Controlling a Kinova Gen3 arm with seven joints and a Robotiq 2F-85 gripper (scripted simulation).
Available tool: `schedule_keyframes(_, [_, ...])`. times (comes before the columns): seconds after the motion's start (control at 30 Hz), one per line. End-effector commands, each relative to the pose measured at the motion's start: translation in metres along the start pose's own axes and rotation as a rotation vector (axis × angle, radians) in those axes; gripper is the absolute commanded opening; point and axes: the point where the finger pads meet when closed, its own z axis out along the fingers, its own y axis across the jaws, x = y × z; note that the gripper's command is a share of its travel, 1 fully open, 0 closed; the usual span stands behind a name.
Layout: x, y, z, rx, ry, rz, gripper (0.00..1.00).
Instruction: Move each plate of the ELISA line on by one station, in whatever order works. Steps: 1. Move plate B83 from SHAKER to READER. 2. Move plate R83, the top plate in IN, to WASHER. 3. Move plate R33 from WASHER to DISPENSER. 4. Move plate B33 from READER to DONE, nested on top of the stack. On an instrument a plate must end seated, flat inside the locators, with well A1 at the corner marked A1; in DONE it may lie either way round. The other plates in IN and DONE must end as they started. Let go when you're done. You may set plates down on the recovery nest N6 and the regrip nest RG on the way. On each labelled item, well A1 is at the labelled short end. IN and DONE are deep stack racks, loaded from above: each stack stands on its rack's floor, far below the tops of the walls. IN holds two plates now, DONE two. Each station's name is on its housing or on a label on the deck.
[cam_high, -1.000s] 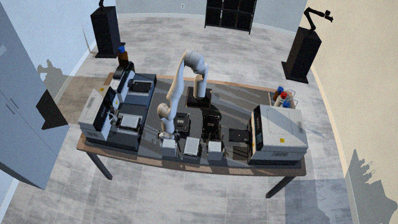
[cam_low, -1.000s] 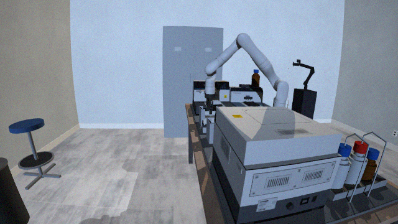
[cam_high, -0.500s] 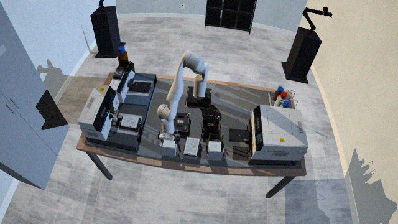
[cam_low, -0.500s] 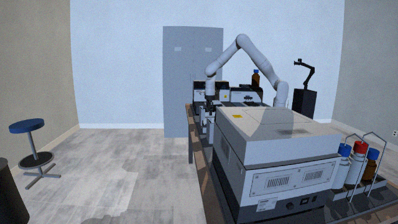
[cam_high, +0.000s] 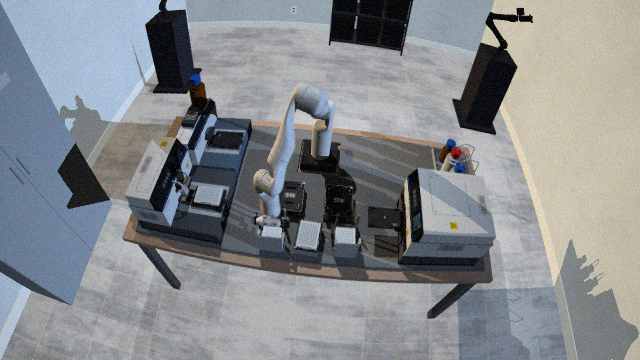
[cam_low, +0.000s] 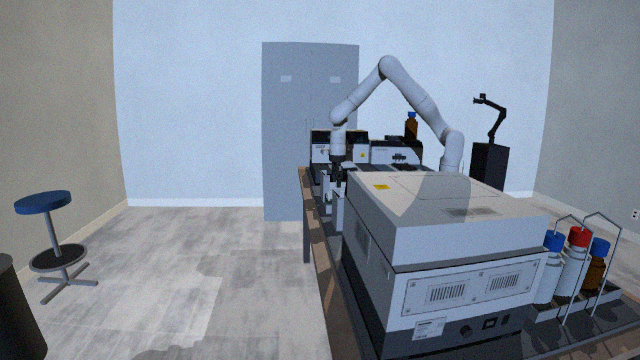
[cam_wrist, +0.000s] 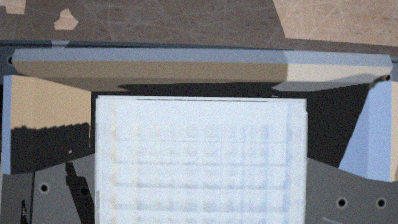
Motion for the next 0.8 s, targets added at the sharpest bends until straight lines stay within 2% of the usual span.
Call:
schedule_keyframes(0.0, [0.001,0.0,0.0,-0.001,0.002,0.0,0.94])
schedule_keyframes(0.77, [0.001,0.0,0.01,-0.001,0.002,0.0,0.94])
